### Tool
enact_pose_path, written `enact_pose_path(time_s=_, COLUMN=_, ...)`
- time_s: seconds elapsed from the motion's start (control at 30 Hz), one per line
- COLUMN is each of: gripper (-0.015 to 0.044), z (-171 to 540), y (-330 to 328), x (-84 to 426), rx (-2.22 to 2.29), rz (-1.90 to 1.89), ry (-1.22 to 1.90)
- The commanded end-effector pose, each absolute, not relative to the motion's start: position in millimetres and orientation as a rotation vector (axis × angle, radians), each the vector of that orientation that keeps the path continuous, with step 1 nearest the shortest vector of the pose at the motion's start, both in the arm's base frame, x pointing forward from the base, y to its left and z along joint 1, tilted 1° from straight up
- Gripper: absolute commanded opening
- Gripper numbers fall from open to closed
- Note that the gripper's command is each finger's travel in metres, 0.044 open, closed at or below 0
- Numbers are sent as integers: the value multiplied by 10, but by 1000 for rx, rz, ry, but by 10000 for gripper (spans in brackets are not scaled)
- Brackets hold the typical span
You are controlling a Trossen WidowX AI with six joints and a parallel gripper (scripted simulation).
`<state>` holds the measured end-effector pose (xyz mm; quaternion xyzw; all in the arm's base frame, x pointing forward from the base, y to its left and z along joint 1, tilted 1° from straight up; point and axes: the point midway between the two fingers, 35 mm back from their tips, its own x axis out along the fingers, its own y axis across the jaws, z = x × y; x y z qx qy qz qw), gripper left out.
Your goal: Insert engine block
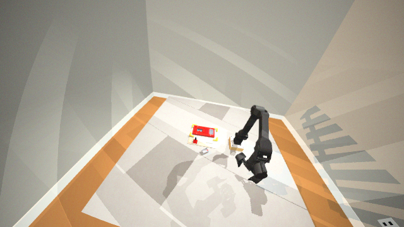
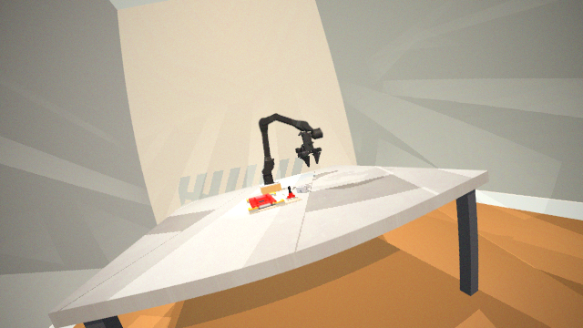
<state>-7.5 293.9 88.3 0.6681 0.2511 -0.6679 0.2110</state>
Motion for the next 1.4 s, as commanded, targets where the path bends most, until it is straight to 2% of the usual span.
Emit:
enact_pose_path(time_s=0.0, gripper=440, z=863, y=2933, x=-8, rx=1915, rz=-1915, ry=603)
enact_pose_path(time_s=0.77, gripper=440, z=860, y=2911, x=440, rx=2336, rz=-2375, ry=-206)
enact_pose_path(time_s=1.37, gripper=440, z=861, y=2836, x=774, rx=2515, rz=-2587, ry=-1081)
